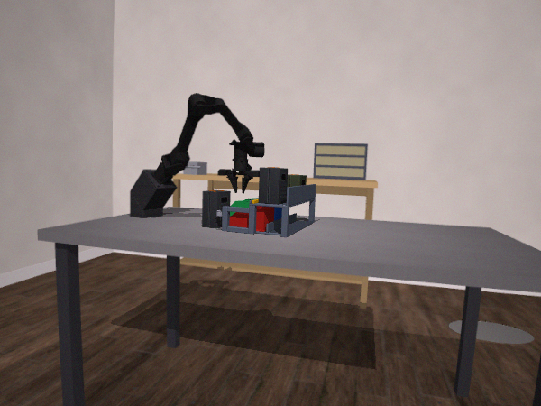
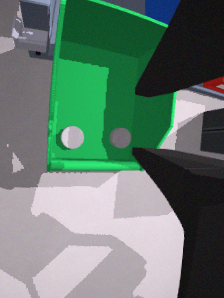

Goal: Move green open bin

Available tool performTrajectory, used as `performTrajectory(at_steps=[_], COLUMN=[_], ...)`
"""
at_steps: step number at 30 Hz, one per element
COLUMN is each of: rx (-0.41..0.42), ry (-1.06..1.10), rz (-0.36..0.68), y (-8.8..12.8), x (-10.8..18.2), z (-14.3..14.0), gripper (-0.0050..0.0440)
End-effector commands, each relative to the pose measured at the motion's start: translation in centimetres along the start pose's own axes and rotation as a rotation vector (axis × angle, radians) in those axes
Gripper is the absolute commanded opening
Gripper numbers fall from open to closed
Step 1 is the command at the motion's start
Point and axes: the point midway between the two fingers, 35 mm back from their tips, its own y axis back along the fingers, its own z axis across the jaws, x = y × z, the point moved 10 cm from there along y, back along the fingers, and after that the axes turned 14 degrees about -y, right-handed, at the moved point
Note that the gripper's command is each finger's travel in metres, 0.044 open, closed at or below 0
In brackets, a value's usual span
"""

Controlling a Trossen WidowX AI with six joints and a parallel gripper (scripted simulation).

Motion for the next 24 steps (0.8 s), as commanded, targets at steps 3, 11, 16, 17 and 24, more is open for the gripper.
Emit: performTrajectory(at_steps=[3, 11, 16, 17, 24], rx=[0.002, 0.004, 0.004, 0.004, 0.006], ry=[-0.005, -0.005, -0.005, -0.005, -0.007], rz=[-0.008, -0.009, -0.009, -0.009, -0.011], y=[0.3, 1.7, 1.7, 1.7, 3.2], x=[-0.1, -0.9, -0.9, -0.9, -1.9], z=[-0.5, -4.0, -4.0, -4.0, -8.0], gripper=[0.015, 0.015, 0.015, 0.015, 0.015])
